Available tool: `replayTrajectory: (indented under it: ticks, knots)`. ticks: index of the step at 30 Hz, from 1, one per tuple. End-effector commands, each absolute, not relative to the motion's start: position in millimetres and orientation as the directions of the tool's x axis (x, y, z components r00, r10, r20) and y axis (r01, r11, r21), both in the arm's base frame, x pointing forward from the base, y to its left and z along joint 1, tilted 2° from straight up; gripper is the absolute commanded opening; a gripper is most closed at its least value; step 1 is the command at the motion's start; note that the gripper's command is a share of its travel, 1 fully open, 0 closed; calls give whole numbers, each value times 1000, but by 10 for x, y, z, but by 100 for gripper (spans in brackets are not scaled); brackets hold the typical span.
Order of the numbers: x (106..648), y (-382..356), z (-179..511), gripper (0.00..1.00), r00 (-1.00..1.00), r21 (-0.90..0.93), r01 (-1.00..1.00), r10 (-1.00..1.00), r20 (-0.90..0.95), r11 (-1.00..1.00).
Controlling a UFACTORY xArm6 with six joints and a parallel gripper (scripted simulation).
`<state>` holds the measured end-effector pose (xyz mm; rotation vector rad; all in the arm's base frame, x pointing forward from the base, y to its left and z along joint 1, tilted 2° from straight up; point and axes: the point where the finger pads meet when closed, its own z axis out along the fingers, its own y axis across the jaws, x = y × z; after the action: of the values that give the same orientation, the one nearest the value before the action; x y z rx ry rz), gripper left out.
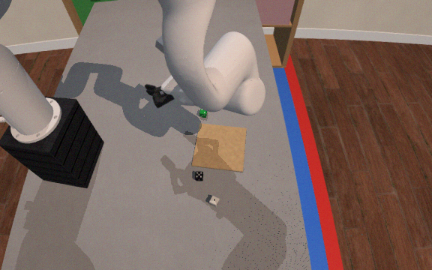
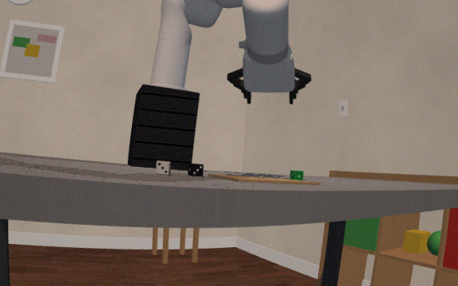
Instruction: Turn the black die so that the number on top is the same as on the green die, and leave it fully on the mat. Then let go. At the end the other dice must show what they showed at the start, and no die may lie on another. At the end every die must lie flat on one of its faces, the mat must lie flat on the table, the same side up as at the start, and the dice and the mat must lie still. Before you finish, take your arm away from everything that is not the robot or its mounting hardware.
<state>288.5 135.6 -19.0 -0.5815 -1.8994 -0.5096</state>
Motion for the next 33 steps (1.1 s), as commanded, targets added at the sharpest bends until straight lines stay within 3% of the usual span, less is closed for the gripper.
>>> replayTrajectory:
  ticks: [1, 17, 33]
  knots:
    - [2968, 1132, -347, 100, -363, -16, 636, 317, 876, 771]
    - [3350, 255, -681, 100, -343, -229, 804, 742, 576, 549]
    - [3751, -473, -683, 100, -215, -196, 943, 940, 265, 271]
